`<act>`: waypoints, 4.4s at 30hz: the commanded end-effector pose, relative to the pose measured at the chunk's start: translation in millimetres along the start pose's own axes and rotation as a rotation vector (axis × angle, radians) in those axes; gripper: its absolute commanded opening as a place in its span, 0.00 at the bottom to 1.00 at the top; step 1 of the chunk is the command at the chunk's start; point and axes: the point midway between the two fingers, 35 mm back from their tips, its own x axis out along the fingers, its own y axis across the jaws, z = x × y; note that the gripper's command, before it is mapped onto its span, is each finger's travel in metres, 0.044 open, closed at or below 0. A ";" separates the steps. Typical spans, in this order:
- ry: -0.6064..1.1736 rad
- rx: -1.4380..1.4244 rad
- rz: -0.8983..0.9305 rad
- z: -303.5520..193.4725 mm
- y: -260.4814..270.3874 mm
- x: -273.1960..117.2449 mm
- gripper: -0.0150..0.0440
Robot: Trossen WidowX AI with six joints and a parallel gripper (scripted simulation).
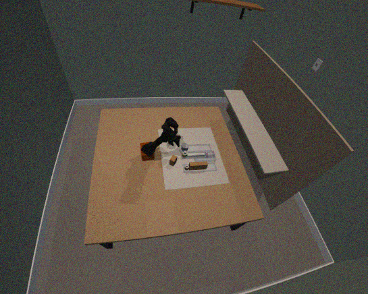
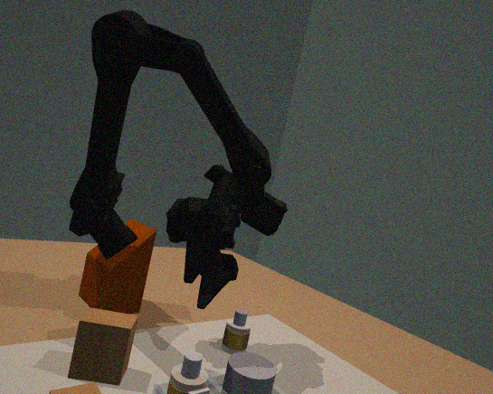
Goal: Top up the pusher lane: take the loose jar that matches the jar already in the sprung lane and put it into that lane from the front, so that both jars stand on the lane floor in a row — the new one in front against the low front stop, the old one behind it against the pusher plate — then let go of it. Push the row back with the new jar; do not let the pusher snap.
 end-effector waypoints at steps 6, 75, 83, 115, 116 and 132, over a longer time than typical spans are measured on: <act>-0.055 0.486 -0.067 -3.8 -9.1 -3.1 1.00; -1.167 3.490 0.592 -55.7 -65.6 -54.7 1.00; -1.166 3.491 0.592 -53.0 -82.6 -33.3 1.00; -1.163 3.492 0.592 -49.0 -108.5 -0.9 1.00; -1.163 3.492 0.592 -48.8 -109.5 0.3 1.00; -1.162 3.492 0.593 -48.0 -112.7 4.4 0.56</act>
